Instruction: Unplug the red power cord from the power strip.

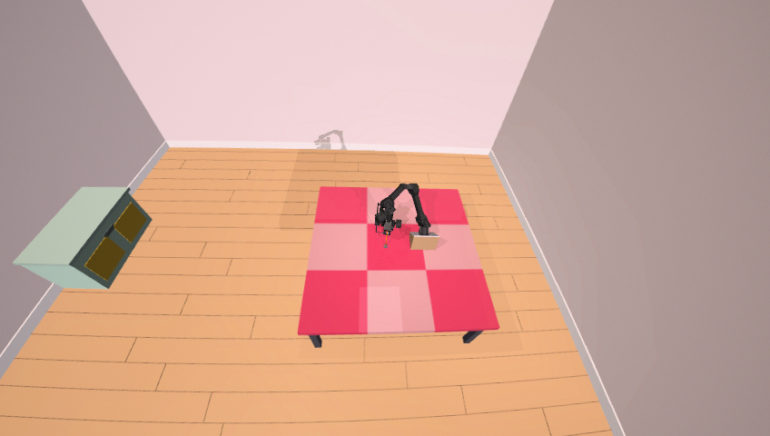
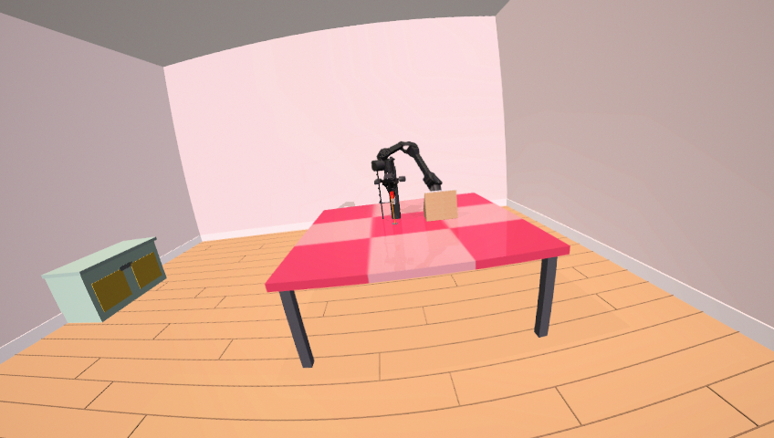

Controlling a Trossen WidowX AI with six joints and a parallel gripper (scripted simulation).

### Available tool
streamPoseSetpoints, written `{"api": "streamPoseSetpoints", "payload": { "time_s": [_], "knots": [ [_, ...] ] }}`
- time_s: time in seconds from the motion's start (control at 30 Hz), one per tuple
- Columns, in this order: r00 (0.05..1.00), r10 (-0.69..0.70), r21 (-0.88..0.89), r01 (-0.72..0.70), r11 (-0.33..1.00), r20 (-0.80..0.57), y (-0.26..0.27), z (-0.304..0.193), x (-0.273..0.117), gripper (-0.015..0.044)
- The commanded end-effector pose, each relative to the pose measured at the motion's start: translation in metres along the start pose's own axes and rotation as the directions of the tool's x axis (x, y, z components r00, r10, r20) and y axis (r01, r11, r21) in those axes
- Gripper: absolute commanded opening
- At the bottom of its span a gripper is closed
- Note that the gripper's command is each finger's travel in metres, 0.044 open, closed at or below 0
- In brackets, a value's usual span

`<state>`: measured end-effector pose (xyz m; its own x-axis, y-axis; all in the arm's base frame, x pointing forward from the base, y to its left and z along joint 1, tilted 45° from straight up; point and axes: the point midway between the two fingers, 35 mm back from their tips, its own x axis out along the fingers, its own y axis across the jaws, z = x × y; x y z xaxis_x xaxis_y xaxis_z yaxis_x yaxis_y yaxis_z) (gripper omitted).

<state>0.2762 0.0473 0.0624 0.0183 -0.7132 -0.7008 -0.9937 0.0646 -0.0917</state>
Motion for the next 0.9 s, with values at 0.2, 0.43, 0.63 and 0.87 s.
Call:
{"api": "streamPoseSetpoints", "payload": {
  "time_s": [0.2,0.43,0.63,0.87],
  "knots": [
    [0.999,-0.012,-0.016,0.012,1.0,0.032,0.002,0.032,-0.009,0.0],
    [1.0,-0.013,-0.017,0.013,1.0,0.028,0.002,0.031,-0.007,0.0079],
    [1.0,-0.013,-0.017,0.013,1.0,0.028,0.002,0.031,-0.007,0.0236],
    [0.999,-0.013,-0.017,0.014,1.0,0.03,0.001,0.044,-0.011,0.042]
  ]
}}
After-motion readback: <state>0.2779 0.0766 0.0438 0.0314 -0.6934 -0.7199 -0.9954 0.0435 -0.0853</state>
